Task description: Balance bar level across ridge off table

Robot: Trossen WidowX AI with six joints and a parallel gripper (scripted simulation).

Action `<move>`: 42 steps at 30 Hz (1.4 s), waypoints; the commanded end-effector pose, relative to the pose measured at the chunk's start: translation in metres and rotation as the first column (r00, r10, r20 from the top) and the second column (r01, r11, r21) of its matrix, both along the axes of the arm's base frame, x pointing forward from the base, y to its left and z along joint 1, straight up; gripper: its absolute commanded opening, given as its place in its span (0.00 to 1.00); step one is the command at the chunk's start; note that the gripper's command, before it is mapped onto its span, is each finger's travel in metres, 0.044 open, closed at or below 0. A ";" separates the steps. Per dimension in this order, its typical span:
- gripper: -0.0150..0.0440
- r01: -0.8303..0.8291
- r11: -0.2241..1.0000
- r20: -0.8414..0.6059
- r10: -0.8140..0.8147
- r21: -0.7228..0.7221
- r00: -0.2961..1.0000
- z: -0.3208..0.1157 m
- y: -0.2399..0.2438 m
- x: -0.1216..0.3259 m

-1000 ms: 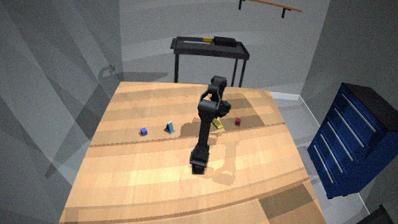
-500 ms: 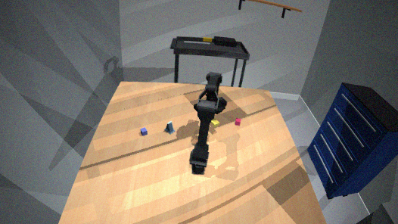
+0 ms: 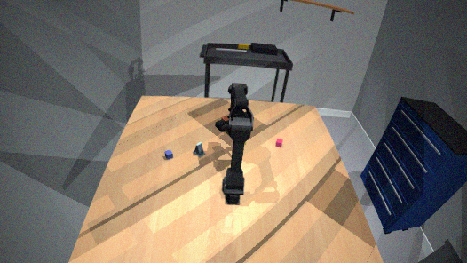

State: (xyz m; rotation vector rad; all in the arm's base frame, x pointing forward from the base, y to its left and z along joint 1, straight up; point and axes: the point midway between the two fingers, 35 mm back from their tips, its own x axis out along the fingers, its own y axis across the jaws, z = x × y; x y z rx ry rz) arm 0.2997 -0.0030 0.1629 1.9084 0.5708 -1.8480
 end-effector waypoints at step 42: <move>0.25 -0.234 0.972 -0.002 0.234 0.006 0.972 0.000 0.148 -0.032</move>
